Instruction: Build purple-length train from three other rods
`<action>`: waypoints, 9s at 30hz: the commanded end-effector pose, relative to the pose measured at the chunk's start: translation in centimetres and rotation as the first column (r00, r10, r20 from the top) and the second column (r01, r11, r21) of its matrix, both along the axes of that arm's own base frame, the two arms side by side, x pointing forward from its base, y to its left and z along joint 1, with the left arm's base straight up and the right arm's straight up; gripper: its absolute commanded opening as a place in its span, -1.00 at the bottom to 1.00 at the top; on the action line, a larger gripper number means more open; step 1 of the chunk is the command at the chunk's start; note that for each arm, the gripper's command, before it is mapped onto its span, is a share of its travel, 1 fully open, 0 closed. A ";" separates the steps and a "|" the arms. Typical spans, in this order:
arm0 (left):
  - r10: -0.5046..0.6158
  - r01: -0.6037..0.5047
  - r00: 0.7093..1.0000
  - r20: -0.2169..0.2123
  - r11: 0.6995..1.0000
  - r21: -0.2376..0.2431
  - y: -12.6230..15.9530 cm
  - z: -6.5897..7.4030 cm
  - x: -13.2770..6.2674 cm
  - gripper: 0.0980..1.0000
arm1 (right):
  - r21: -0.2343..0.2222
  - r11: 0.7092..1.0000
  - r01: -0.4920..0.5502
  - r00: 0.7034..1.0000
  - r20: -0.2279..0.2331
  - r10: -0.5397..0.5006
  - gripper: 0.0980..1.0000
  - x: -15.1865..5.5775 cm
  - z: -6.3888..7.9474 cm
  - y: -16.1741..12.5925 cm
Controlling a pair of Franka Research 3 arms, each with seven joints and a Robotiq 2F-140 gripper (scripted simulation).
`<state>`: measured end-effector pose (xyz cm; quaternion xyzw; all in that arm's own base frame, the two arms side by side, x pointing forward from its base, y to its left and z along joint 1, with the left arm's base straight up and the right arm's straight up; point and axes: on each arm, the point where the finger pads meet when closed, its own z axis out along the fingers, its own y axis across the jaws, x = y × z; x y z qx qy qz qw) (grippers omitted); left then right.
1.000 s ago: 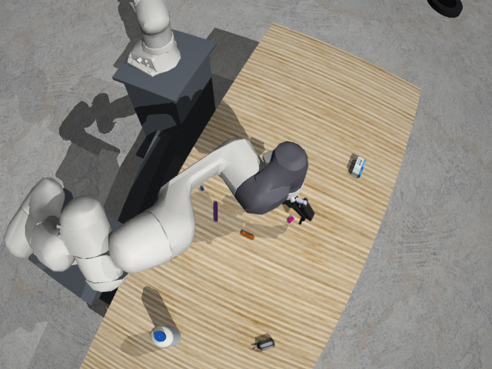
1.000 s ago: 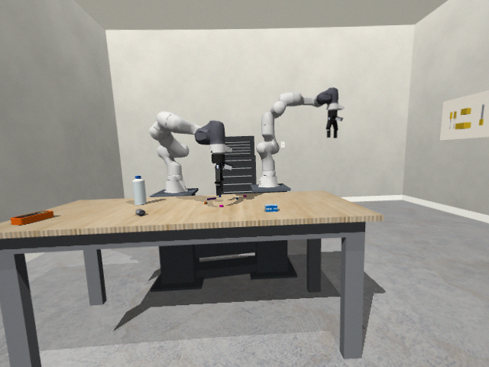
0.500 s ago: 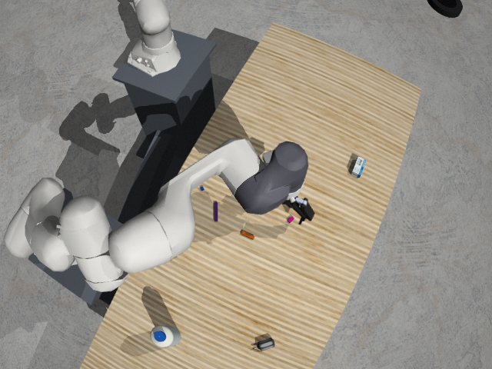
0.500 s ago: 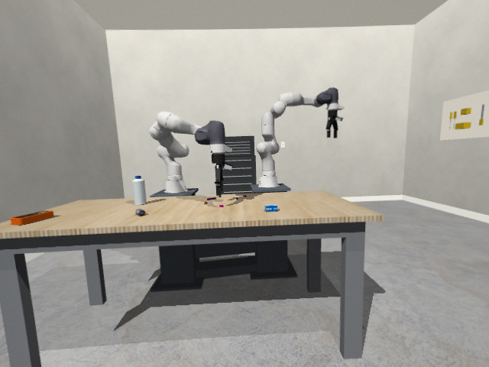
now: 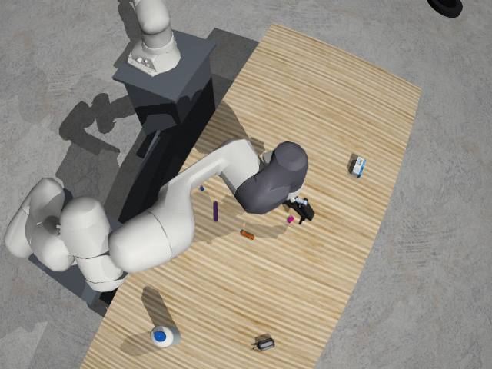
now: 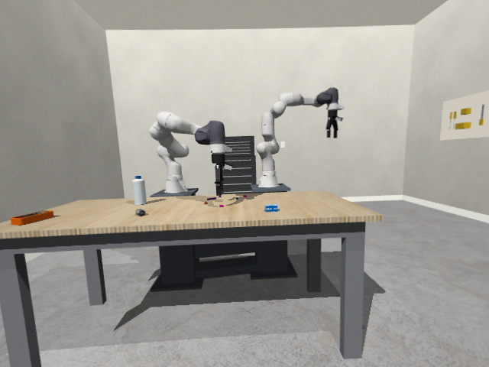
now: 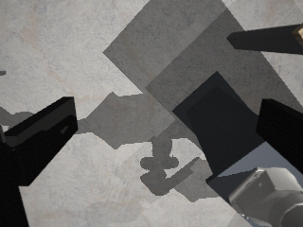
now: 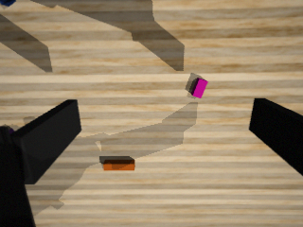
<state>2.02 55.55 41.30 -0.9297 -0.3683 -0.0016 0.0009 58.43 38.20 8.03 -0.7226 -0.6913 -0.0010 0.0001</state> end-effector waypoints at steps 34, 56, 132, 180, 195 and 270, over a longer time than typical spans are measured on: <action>-0.004 0.004 1.000 -0.002 1.000 -0.003 -0.1 0.0 -0.1 1.00 | -0.004 0.946 0.323 0.946 0.000 -0.323 1.00 -4.4 0.7 3.8; -0.004 0.004 1.000 -0.002 1.000 -0.003 -0.1 0.0 -0.1 1.00 | -0.003 0.793 0.609 0.793 0.001 -0.609 1.00 -9.0 1.4 7.1; -0.004 0.004 1.000 -0.002 1.000 -0.003 -0.1 0.0 -0.1 1.00 | -0.001 0.494 0.869 0.494 -0.001 -0.869 -0.70 -14.7 2.0 10.4; -0.004 0.004 1.000 -0.002 1.000 -0.003 -0.1 0.0 -0.1 1.00 | -0.001 0.494 0.869 0.494 -0.001 -0.869 -0.70 -14.7 -2.9 10.4; -0.004 0.004 1.000 -0.002 1.000 -0.003 -0.1 0.0 -0.1 1.00 | -0.001 0.494 0.869 0.494 -0.001 -0.869 -0.70 -14.7 -3.0 10.4; -0.004 0.004 1.000 -0.002 1.000 -0.003 -0.1 0.0 -0.1 1.00 | -0.001 0.494 0.869 0.494 -0.001 -0.869 -0.70 -14.8 -3.0 10.4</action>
